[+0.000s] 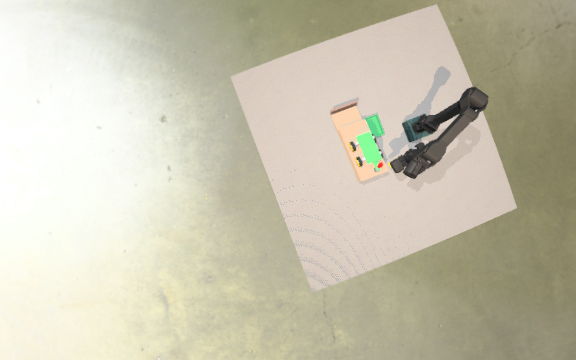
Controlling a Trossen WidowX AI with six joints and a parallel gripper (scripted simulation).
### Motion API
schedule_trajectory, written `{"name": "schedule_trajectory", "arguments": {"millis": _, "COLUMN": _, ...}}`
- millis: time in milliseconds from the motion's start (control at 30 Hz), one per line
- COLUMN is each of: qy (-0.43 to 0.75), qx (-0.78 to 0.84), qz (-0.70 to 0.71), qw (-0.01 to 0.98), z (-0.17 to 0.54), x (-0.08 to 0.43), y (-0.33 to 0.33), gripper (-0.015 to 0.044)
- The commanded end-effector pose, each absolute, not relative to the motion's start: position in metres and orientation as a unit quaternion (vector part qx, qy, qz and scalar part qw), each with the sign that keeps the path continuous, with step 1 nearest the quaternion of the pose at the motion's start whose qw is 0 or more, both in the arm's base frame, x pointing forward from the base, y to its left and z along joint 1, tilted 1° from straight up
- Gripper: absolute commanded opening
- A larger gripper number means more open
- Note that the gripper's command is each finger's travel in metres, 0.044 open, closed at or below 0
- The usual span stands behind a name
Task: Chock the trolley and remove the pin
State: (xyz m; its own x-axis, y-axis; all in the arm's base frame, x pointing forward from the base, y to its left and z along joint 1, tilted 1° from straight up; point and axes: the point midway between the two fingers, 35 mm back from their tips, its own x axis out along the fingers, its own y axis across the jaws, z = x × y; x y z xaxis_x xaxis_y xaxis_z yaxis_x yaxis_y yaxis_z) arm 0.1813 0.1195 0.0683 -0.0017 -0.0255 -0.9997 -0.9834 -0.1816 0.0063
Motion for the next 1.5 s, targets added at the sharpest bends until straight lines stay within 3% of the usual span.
{"name": "schedule_trajectory", "arguments": {"millis": 0, "qy": 0.453, "qx": -0.550, "qz": 0.538, "qw": 0.450, "z": 0.085, "x": 0.182, "y": 0.121, "gripper": 0.0000}}
{"name": "schedule_trajectory", "arguments": {"millis": 1067, "qy": 0.455, "qx": -0.549, "qz": 0.537, "qw": 0.451, "z": 0.150, "x": 0.187, "y": 0.127, "gripper": 0.0000}}
{"name": "schedule_trajectory", "arguments": {"millis": 1467, "qy": 0.547, "qx": -0.454, "qz": 0.442, "qw": 0.546, "z": 0.150, "x": 0.187, "y": 0.127, "gripper": 0.0000}}
